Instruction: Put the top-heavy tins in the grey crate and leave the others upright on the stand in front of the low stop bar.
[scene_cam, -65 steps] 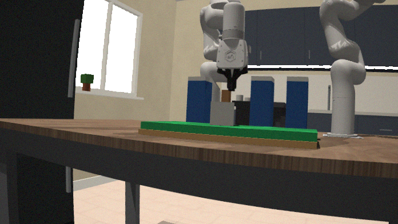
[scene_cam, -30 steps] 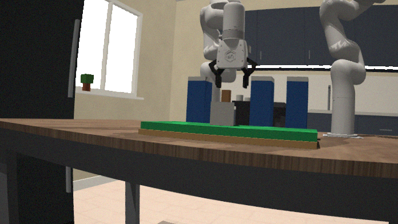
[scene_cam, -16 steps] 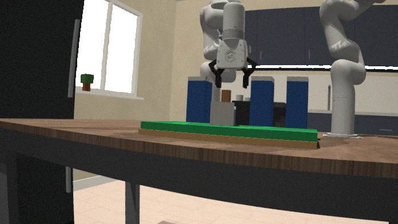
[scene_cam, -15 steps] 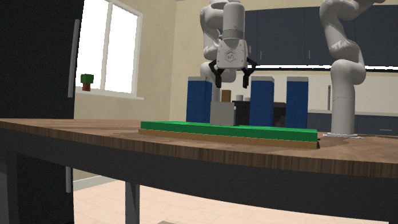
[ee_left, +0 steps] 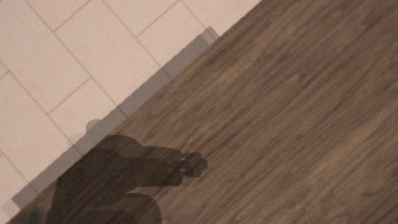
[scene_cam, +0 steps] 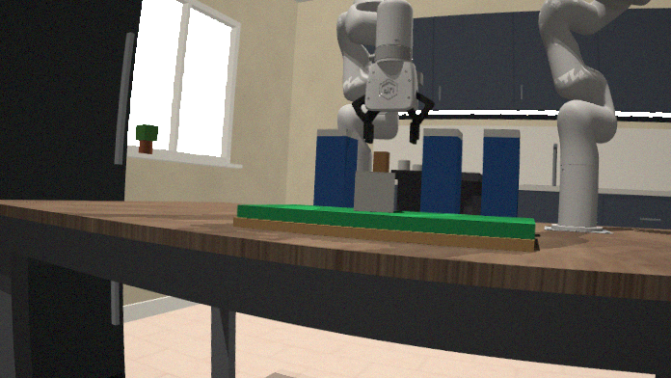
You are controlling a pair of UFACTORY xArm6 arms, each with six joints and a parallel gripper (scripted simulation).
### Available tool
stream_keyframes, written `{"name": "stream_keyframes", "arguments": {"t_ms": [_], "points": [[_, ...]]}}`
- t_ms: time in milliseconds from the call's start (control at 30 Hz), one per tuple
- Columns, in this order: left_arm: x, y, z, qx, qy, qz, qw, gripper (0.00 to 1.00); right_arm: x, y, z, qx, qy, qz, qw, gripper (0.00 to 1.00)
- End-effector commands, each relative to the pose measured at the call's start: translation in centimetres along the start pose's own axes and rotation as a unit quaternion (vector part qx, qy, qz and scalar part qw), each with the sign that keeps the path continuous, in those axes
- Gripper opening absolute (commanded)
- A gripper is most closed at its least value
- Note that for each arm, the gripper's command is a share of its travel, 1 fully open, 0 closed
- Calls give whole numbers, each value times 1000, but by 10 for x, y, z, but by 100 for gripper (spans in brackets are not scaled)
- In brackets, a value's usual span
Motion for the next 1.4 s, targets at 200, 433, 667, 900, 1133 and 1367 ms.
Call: {"name": "stream_keyframes", "arguments": {"t_ms": [200, 433, 667, 900, 1133, 1367], "points": [[-2, 0, 0, 0, 0, 2, 1000, 100, -36, -1, 1, 0, -1, -2, 1000, 100], [-2, 0, 0, 0, 0, 2, 1000, 100, -51, -1, 0, 0, 0, -3, 1000, 100], [-2, 0, 0, 0, 0, 2, 1000, 100, -72, 0, 0, 0, 0, -3, 1000, 100], [-2, 0, 0, 0, 0, 2, 1000, 100, -70, -1, 0, 0, -1, -4, 1000, 0], [-2, 0, 0, 0, 0, 2, 1000, 100, -70, -1, 0, 0, -1, -4, 1000, 0], [-2, 0, 0, 0, 0, 2, 1000, 100, -70, -1, 0, 0, -1, -4, 1000, 0]]}}
Point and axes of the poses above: on each arm, the point where the finger pads meet when closed, its own x axis out along the fingers, its own z axis across the jaws, y = z × x, the point moved 10 cm from there along -x, back along the fingers, and after that the axes turned 7 degrees about -x, right-handed, at the moved point
